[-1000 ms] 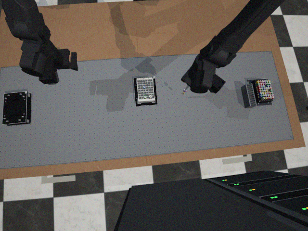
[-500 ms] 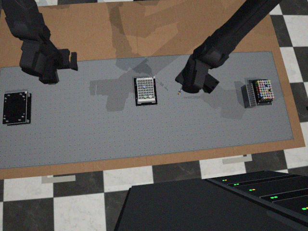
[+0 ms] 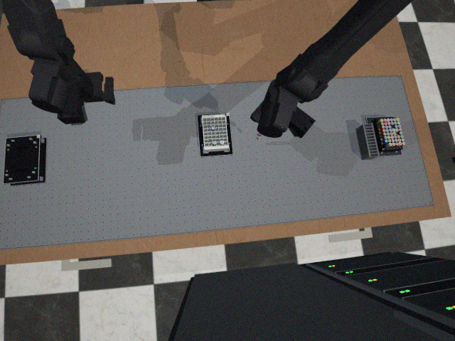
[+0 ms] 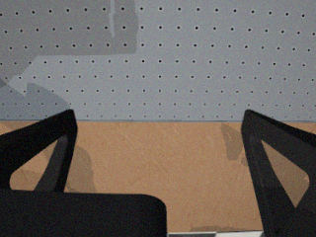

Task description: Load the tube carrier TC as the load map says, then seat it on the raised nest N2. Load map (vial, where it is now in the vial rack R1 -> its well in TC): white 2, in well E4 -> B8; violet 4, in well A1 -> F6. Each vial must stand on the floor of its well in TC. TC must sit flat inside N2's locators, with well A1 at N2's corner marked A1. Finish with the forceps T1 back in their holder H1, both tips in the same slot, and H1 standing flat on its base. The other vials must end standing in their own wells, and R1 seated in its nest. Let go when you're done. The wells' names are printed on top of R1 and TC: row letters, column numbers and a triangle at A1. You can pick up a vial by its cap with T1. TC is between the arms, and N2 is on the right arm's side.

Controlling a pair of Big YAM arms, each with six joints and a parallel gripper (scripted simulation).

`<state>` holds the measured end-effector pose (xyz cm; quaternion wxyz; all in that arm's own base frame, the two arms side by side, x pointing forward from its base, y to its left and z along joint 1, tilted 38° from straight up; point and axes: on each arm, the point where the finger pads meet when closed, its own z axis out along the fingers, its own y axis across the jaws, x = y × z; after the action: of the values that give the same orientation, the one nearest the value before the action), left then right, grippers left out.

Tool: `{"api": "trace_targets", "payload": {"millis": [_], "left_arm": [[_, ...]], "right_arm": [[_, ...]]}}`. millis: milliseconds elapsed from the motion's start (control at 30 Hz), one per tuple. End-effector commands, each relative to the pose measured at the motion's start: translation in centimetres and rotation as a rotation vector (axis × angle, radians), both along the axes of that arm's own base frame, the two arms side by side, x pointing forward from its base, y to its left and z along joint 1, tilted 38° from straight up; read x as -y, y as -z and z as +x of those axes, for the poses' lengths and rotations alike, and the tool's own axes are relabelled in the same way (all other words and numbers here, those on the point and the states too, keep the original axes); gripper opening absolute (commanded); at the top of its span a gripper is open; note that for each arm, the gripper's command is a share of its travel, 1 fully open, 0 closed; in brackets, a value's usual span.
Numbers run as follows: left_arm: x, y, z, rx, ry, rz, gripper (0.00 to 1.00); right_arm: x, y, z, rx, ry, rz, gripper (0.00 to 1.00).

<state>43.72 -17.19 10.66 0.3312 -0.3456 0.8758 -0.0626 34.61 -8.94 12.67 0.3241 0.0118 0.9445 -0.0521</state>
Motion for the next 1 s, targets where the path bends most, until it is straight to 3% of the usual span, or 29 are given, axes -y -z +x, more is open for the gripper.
{"api": "trace_targets", "payload": {"millis": [0, 967], "left_arm": [[1.7, -0.3, 0.3, -0.001, 0.006, -0.006, 0.09], [6.0, 0.6, -0.2, -0.002, 0.007, -0.005, 0.09]], "right_arm": [[0.2, -0.9, 0.4, 0.017, 0.003, -0.004, 1.0], [0.2, -0.9, 0.4, 0.017, 0.003, -0.004, 1.0]]}}
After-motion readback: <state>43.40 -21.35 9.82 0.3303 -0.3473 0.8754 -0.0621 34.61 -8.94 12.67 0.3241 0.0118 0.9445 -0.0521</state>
